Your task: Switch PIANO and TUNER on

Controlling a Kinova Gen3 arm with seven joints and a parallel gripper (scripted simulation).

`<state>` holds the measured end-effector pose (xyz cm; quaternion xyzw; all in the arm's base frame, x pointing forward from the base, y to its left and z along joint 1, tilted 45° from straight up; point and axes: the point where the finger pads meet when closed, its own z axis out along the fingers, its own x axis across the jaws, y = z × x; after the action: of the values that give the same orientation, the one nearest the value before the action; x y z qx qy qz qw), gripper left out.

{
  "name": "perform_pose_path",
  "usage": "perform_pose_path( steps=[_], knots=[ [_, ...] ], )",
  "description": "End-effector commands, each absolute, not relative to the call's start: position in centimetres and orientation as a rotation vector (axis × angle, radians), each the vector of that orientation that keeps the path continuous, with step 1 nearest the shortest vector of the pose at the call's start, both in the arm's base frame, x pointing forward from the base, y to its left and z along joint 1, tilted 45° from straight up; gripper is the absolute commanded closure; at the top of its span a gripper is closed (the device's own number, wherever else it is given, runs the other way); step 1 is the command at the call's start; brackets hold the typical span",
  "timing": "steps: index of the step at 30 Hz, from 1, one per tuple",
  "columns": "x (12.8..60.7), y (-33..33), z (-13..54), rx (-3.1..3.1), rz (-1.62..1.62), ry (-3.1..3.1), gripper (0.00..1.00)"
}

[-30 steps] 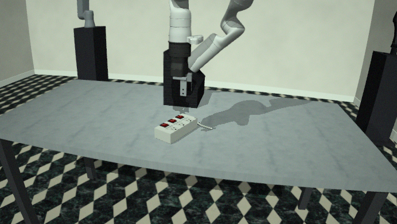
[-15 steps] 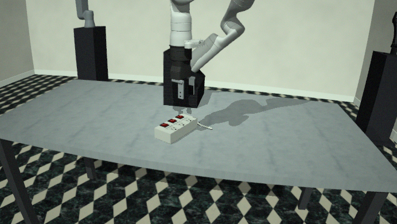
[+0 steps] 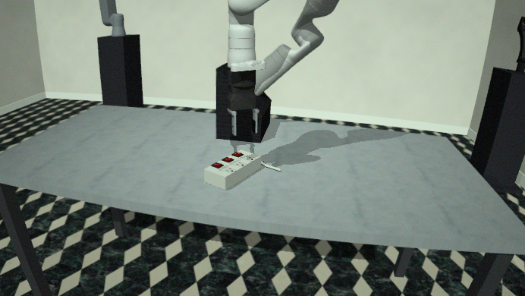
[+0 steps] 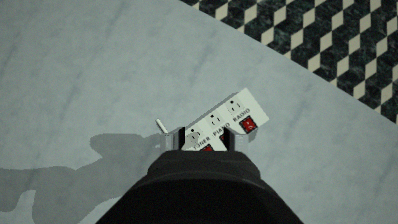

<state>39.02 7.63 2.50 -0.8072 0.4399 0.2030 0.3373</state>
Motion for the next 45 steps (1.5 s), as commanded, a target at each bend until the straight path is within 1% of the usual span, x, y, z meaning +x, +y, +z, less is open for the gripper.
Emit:
perform_pose_path(
  steps=[1, 8, 22, 41, 42, 45],
  knots=[
    [38.3, 8.1, 2.0, -2.064, 0.588, 1.247, 0.0],
    [37.4, 8.2, 0.8, -1.881, 0.72, 1.589, 0.0],
    [36.1, 8.1, -0.7, -1.586, 0.858, 1.992, 0.0],
    [35.5, 7.9, -1.2, -1.458, 0.9, 2.131, 0.0],
    [35.5, 7.9, -1.2, -1.458, 0.9, 2.131, 1.0],
    [35.5, 7.9, -1.2, -1.458, 0.9, 2.131, 1.0]
  ],
)
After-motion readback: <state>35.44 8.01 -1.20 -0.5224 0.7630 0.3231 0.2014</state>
